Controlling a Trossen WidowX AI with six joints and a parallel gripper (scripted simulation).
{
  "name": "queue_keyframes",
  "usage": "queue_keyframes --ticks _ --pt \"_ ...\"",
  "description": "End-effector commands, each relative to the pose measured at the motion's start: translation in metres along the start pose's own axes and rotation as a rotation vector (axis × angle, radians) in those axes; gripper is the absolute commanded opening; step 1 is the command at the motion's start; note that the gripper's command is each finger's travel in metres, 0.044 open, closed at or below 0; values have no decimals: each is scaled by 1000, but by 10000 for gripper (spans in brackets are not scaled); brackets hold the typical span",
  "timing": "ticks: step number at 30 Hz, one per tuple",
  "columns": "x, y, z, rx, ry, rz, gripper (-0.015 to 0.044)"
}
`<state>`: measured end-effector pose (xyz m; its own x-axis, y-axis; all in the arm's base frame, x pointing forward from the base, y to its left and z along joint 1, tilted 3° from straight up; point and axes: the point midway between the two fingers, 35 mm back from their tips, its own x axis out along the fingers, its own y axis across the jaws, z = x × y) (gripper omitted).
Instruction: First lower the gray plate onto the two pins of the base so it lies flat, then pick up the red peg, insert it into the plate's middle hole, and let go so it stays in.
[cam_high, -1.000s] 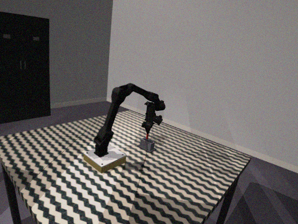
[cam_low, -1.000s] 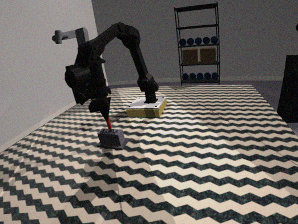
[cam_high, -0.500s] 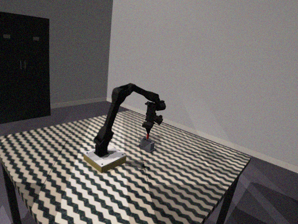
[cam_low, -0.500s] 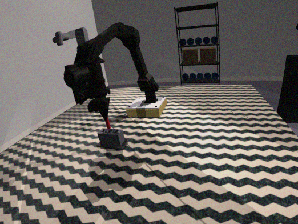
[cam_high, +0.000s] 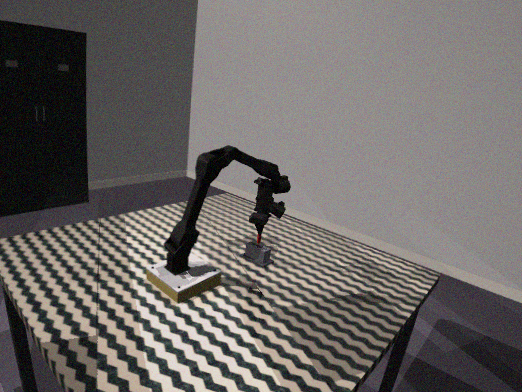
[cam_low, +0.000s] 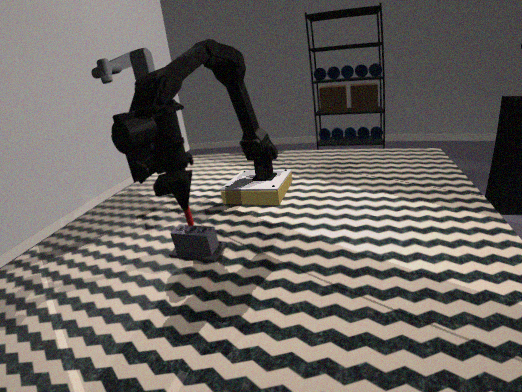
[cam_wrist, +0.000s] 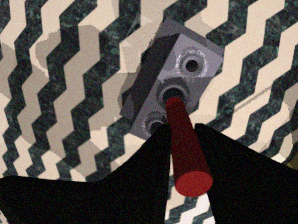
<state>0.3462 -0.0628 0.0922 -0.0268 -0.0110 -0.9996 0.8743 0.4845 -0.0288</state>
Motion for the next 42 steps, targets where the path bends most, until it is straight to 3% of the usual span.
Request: queue_keyframes --ticks 1,42 --pt "0 0 0 0 0 0 0" --pt "16 -1 0 0 -2 3 0"
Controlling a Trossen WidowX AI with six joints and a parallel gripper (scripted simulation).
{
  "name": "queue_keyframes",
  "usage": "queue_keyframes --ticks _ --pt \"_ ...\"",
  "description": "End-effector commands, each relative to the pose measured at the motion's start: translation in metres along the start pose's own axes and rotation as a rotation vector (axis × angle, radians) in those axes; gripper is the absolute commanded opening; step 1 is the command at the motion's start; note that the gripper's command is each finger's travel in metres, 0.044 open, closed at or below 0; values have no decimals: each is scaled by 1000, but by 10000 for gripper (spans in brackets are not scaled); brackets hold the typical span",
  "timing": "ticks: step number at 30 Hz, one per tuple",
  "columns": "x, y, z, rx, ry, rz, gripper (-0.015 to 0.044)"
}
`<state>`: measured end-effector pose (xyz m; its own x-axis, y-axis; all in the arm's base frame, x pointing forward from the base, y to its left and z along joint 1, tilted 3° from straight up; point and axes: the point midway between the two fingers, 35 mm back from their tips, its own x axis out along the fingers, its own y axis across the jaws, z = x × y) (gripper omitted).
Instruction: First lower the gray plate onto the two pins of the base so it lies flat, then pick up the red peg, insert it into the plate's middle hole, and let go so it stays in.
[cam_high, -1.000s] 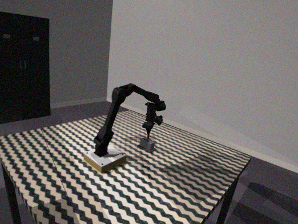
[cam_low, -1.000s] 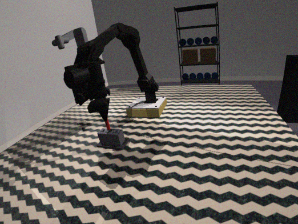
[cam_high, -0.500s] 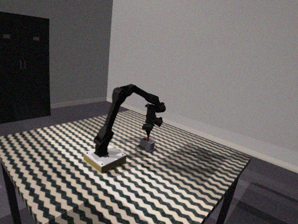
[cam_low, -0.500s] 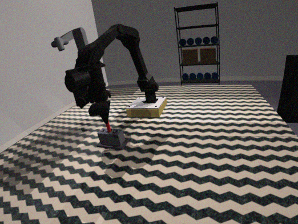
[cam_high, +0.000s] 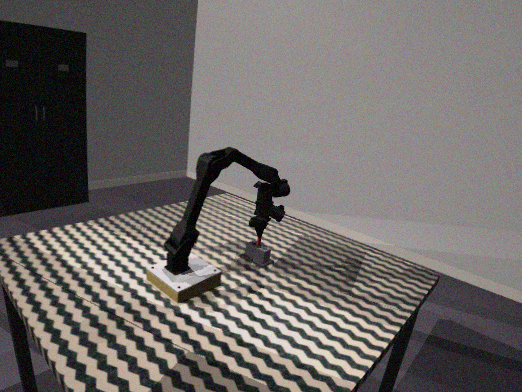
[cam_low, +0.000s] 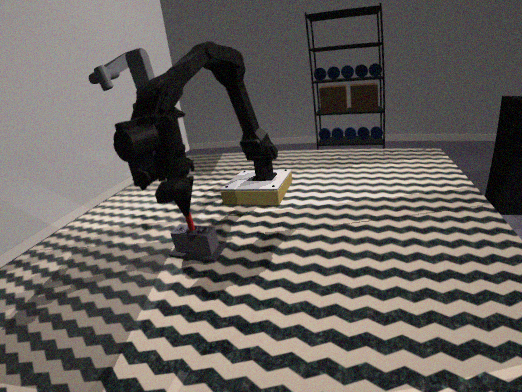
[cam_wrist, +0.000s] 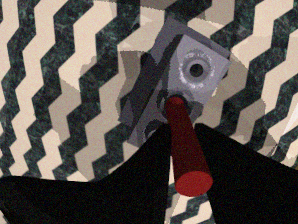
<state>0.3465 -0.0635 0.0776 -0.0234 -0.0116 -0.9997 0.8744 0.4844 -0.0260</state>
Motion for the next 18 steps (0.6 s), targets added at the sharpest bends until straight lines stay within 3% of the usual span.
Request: queue_keyframes --ticks 1,18 --pt "1 -1 -1 0 0 0 0" --pt "1 -1 -1 1 0 0 0"
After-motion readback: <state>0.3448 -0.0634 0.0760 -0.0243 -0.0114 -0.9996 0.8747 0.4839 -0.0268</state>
